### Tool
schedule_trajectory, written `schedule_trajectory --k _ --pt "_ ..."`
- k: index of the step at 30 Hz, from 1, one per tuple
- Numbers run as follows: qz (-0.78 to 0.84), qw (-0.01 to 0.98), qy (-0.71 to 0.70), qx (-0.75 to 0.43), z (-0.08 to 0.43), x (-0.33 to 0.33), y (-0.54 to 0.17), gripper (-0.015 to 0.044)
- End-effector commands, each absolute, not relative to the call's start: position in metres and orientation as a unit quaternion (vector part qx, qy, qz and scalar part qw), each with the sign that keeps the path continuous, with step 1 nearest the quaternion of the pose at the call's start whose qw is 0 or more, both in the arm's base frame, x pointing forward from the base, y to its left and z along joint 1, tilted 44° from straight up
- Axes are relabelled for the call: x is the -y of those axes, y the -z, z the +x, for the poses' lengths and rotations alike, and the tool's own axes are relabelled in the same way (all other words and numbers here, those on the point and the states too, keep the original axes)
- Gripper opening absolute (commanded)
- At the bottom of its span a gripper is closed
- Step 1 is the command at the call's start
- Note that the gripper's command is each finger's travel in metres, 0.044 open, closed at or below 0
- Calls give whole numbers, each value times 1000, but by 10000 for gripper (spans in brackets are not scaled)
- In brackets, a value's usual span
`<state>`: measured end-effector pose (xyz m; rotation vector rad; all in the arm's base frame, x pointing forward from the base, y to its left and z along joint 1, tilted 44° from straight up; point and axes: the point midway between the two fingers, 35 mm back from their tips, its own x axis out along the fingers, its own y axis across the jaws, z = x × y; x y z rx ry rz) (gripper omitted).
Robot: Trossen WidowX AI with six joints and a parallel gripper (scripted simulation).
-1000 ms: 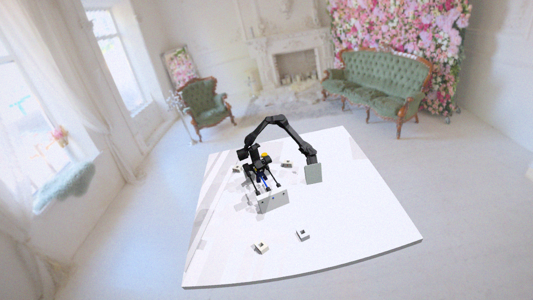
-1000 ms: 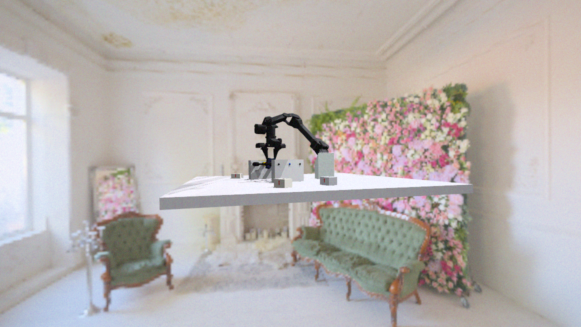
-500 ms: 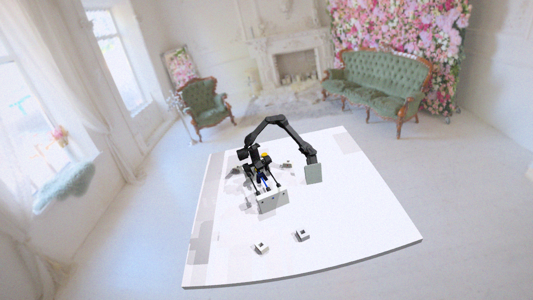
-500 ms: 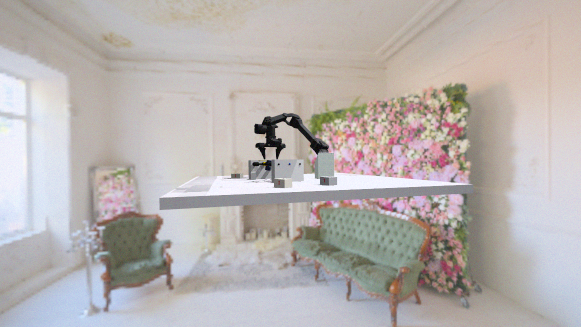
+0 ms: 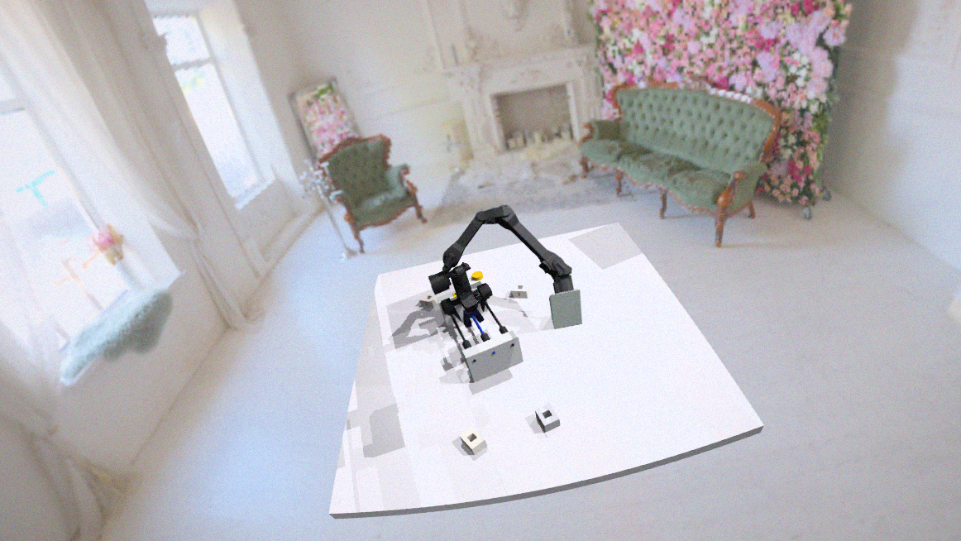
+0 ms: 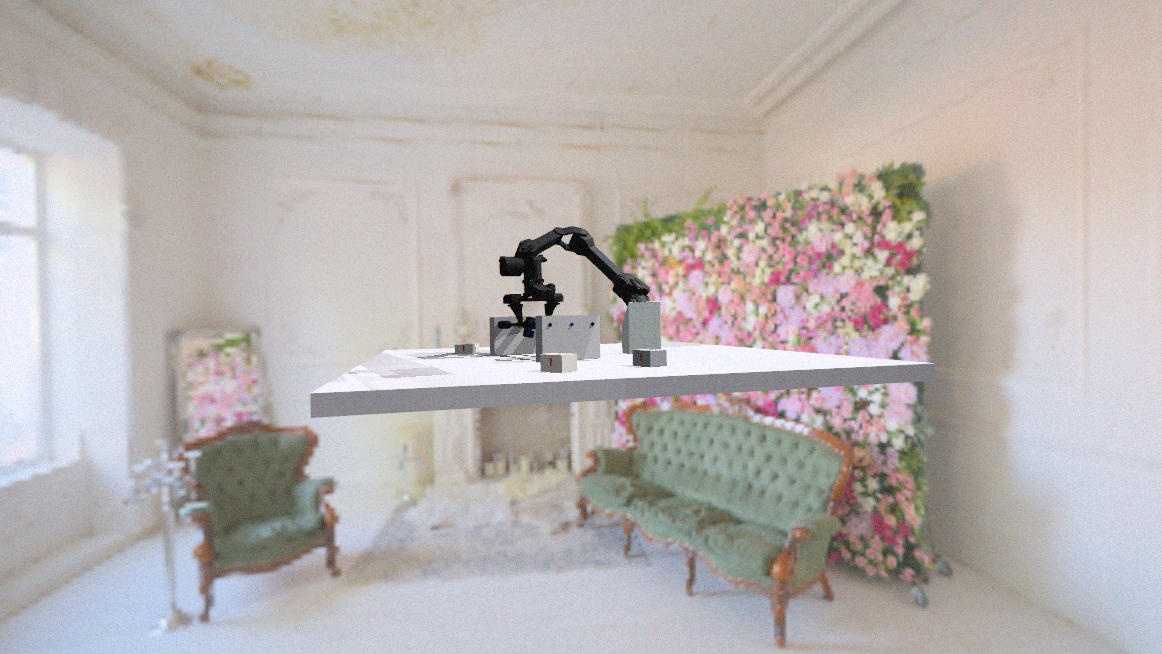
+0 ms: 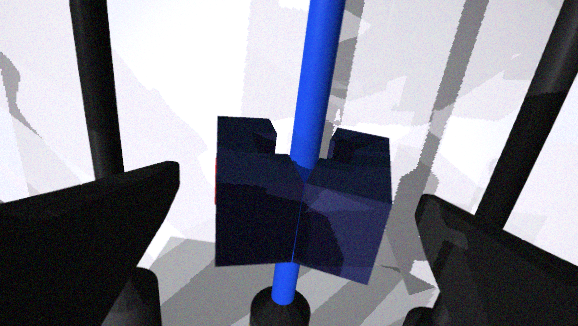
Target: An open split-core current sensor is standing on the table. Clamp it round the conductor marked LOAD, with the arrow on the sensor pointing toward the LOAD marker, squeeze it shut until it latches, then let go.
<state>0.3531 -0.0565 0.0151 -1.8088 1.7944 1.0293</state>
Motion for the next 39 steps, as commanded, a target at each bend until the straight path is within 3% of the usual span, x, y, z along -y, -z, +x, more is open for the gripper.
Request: schedule_trajectory --k 1,20,39 --pt "-647 191 -368 -640 352 59 -11 440" --pt "-647 191 -368 -640 349 78 8 440" --pt "-647 195 -366 -640 352 75 5 313"
